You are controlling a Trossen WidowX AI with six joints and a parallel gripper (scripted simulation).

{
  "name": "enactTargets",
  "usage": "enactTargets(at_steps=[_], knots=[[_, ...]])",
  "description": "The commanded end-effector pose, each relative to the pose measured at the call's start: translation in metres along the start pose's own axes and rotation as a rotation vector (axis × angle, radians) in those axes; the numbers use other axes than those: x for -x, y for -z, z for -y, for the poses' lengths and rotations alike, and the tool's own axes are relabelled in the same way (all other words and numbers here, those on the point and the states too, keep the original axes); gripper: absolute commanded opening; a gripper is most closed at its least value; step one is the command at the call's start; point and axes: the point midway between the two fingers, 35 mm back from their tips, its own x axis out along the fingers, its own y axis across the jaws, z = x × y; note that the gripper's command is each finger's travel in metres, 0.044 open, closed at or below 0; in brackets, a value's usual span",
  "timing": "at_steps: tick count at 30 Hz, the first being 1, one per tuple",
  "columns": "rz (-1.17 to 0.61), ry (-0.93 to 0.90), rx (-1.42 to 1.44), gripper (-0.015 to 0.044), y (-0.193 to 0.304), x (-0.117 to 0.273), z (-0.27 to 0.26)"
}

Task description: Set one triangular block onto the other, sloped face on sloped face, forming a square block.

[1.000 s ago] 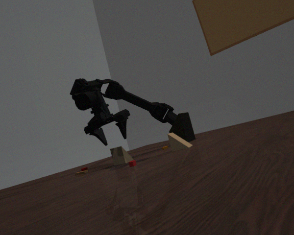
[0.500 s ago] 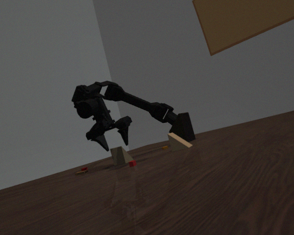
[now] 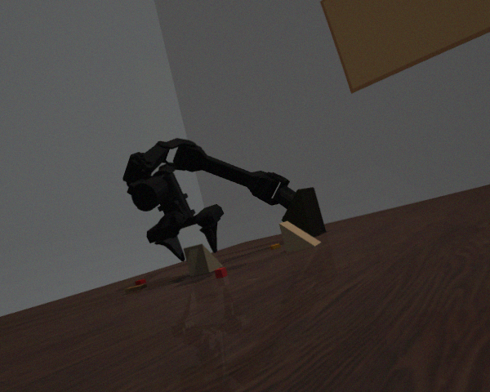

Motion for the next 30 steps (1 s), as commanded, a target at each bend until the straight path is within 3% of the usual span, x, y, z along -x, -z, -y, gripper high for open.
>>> enactTargets(at_steps=[1, 20, 27, 30], knots=[[-0.006, 0.011, 0.005, 0.044, 0.0, -0.006, 0.001], [-0.04, 0.033, 0.01, 0.044, 0.003, -0.035, 0.004], [-0.04, 0.033, 0.01, 0.0256, 0.003, -0.035, 0.004], [-0.04, 0.033, 0.01, 0.0236, 0.003, -0.035, 0.004]])
